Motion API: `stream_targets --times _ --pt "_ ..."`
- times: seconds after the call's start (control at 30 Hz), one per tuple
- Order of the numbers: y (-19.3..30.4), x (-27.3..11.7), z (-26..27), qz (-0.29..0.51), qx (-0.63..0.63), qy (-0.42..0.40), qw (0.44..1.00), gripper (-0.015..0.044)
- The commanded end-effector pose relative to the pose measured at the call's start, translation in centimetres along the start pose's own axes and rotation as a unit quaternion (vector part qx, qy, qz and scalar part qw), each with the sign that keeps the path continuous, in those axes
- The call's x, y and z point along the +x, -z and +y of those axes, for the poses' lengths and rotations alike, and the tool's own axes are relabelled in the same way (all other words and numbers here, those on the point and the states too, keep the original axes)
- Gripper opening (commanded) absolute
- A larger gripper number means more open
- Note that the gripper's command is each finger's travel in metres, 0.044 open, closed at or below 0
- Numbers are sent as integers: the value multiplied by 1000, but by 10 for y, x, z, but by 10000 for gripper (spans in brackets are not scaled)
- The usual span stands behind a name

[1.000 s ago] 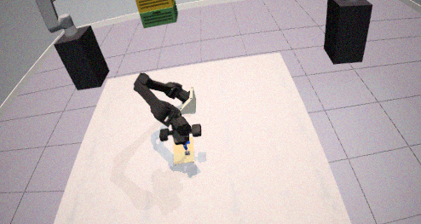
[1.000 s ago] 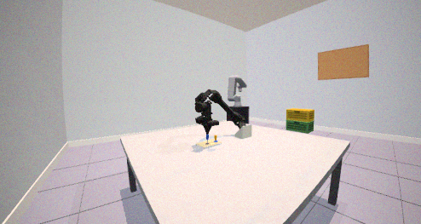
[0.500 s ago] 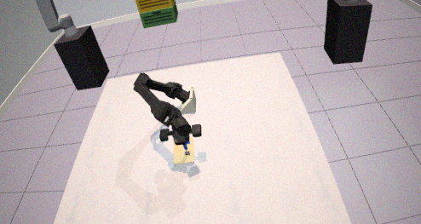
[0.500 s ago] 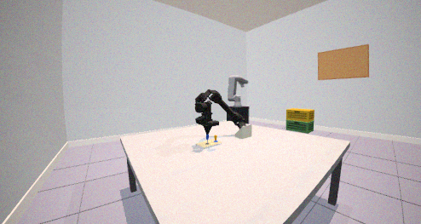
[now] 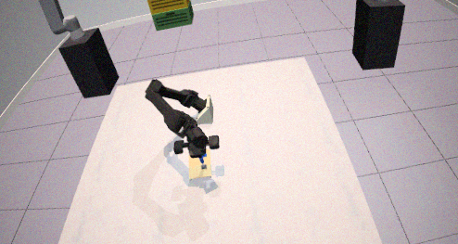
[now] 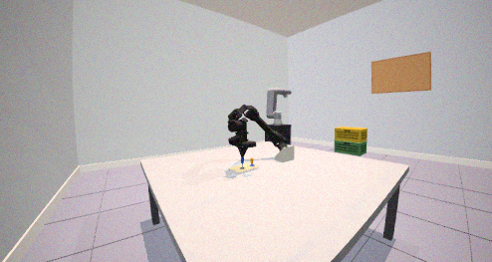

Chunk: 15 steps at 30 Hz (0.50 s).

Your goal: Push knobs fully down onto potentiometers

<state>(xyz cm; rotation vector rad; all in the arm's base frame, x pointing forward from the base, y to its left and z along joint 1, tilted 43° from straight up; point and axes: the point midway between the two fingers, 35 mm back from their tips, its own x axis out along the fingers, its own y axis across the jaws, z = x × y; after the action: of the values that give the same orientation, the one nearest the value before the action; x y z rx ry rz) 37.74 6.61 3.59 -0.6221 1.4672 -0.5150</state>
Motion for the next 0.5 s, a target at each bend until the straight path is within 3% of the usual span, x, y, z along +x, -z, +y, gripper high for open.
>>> stream_targets --times 0.0,0.47 --pt "1 5 -1 1 -2 2 1000 0" --pt "1 11 -1 1 -2 3 1000 0"
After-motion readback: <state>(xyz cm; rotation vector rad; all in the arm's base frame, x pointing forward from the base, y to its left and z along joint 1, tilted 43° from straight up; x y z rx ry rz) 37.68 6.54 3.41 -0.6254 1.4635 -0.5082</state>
